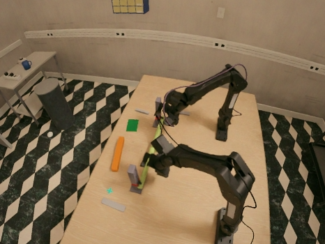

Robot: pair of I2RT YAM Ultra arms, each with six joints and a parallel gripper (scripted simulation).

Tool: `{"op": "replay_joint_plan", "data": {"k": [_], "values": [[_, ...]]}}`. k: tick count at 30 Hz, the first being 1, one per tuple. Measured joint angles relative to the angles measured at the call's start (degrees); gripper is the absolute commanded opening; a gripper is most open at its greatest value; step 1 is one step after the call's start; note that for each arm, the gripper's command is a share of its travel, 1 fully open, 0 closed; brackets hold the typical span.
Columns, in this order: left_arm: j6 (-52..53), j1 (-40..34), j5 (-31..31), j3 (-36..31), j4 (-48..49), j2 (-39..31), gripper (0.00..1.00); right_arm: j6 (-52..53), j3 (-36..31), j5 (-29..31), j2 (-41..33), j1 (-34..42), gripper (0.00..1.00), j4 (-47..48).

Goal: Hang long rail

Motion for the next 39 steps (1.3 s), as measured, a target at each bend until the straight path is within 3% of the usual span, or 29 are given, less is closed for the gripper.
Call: {"op": "replay_joint_plan", "data": {"k": [14, 23, 39], "values": [[-2.8, 0.02, 0.26, 0.48, -0.72, -0.55, 1.0, 0.31, 0.28, 0.0, -0.24, 0.02, 1.0, -4.0], [-18.32, 0.11, 5.18, -2.01, 2.25, -2.75, 1.0, 0.37, 0.28, 0.0, -0.24, 0.02, 1.0, -4.22], [-47.63, 5.84, 17.03, -12.5, 11.1, -14.29, 1.0, 0.37, 0.28, 0.0, -0.24, 0.02, 1.0, -4.24]]}}
